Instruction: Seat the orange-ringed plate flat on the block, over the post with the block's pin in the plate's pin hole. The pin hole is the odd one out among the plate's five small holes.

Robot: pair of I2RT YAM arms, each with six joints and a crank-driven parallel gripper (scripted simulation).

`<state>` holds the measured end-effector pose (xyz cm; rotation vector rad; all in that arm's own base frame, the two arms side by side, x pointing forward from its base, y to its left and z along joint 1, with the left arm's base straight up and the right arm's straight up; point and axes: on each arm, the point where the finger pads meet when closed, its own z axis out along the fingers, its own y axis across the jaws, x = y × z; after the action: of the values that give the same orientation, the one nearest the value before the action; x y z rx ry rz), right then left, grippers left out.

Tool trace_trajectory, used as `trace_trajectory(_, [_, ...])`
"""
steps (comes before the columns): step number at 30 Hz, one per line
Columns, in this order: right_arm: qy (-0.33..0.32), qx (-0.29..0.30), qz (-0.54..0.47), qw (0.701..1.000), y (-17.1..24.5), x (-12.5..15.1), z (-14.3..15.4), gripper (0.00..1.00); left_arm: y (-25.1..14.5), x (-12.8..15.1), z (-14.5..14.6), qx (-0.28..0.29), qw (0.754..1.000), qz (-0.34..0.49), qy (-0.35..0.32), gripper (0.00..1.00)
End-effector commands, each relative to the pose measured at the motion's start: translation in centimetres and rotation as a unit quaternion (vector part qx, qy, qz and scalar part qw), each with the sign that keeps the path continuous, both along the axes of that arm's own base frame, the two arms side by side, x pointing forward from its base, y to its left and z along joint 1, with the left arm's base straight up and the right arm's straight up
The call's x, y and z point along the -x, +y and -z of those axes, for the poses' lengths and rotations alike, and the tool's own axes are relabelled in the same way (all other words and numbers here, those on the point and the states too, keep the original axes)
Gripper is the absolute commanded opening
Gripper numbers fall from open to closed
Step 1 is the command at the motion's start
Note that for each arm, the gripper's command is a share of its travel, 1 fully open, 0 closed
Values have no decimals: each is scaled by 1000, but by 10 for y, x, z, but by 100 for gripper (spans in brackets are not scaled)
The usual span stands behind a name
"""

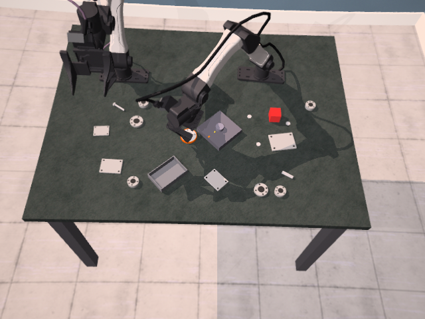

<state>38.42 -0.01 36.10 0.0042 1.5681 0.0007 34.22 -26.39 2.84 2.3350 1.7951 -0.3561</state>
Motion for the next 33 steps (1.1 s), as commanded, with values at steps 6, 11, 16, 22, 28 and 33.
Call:
trace_trajectory(6, [10, 3, -8, 1000, 5, -1, 8, 100, -8, 0, 18, -1, 1000, -2, -5, 86])
trace_trajectory(11, [10, 3, -8, 1000, 5, -1, 8, 100, -8, -4, 10, 7, 1000, -5, -11, 86])
trace_trajectory(16, [10, 3, -8, 1000, 5, -1, 8, 100, -9, -8, 10, 12, 1000, -8, -17, 86])
trace_trajectory(22, [10, 3, -8, 1000, 5, -1, 8, 100, -12, -10, 6, 16, 1000, -3, -22, 0])
trace_trajectory(28, [10, 3, -8, 1000, 5, -1, 8, 100, -12, -10, 6, 16, 1000, -3, -22, 0])
trace_trajectory(33, [10, 3, -8, 1000, 5, -1, 8, 100, -10, -8, -9, 19, 999, -3, -26, 0])
